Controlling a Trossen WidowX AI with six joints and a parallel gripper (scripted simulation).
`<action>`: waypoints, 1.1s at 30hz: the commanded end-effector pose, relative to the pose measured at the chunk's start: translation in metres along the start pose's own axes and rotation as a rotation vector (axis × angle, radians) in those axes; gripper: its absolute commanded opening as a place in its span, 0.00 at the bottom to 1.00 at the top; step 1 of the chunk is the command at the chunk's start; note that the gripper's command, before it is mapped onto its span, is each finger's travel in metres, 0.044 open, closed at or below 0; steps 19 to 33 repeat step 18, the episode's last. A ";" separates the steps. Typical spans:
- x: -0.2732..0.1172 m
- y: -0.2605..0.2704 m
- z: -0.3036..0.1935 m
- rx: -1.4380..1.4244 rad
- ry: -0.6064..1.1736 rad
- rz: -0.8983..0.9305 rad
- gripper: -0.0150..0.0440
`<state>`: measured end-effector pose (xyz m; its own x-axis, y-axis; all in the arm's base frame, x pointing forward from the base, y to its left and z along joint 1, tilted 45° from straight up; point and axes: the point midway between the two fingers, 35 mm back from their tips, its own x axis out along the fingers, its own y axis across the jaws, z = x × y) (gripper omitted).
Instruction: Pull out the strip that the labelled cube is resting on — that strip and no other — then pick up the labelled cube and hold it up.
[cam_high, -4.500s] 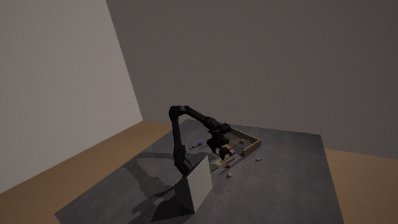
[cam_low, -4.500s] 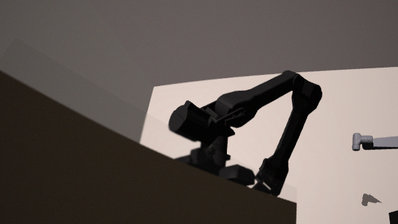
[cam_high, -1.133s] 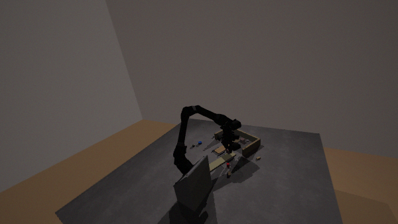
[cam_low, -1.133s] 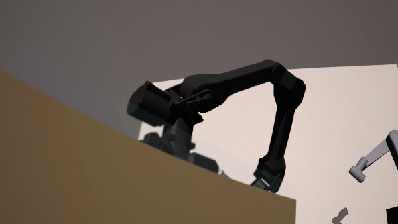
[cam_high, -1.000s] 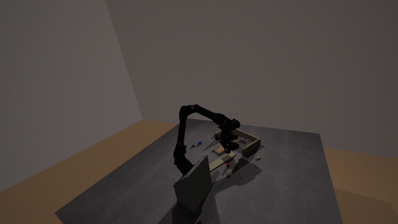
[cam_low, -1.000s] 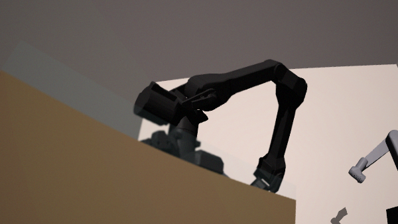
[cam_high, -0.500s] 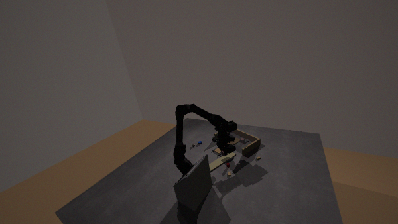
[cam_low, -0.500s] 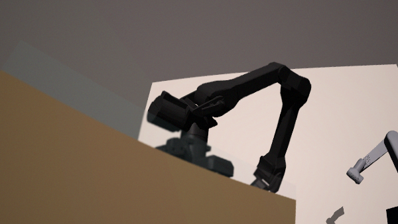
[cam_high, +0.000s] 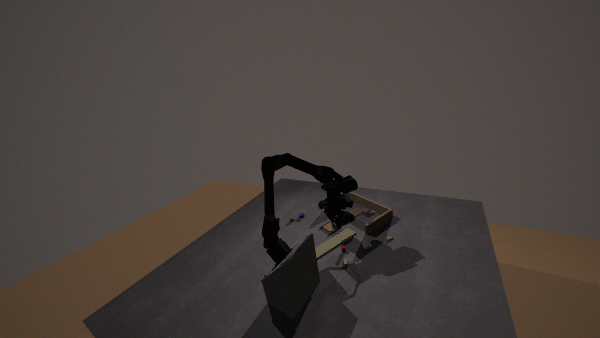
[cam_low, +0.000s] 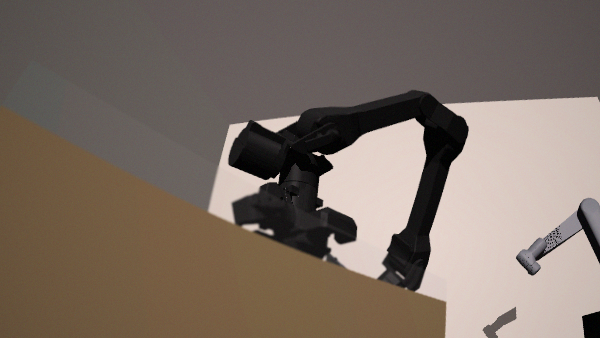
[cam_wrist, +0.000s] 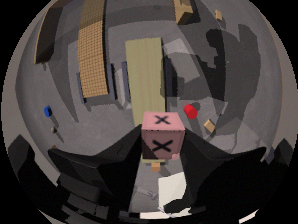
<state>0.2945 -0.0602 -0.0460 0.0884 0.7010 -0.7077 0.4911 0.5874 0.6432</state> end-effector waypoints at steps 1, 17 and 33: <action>-0.002 0.000 0.000 -0.007 0.000 -0.004 0.25; -0.002 0.000 0.000 -0.007 0.000 -0.004 0.25; -0.002 0.000 0.000 -0.007 0.000 -0.004 0.25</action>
